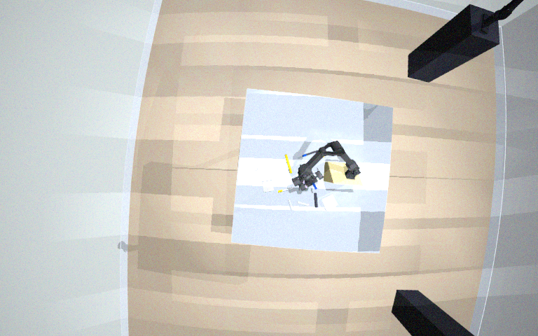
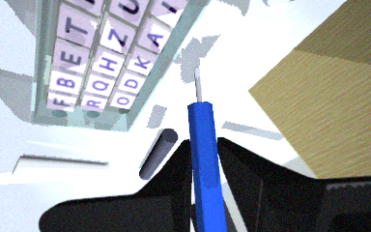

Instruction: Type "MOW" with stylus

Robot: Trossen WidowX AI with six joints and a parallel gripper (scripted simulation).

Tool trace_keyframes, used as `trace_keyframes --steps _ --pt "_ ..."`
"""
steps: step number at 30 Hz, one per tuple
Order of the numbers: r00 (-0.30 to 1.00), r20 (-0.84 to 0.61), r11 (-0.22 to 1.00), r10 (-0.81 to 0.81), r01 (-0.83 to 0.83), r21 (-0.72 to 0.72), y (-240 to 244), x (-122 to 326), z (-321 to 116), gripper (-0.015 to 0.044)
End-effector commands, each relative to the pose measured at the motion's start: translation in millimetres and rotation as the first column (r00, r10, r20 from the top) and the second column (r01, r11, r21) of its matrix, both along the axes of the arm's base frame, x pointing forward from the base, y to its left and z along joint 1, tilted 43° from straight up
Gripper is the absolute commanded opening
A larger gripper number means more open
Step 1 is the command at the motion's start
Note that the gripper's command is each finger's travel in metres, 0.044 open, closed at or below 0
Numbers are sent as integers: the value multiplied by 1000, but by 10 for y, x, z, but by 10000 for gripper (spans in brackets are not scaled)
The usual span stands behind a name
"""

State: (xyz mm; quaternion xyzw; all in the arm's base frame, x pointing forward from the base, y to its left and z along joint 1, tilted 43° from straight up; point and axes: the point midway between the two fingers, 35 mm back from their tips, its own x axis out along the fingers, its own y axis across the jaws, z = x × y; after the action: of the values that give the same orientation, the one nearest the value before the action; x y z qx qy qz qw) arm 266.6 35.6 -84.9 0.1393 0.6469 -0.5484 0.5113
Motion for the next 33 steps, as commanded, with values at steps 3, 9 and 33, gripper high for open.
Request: trace_keyframes --steps 3,9,33 --pt "998 -28 989 -55 59 137 -97 120 193 0" --pt "993 -49 949 -110 120 292 -196 238 423 0" --pt "983 -44 846 -180 178 502 -604 405 541 0"
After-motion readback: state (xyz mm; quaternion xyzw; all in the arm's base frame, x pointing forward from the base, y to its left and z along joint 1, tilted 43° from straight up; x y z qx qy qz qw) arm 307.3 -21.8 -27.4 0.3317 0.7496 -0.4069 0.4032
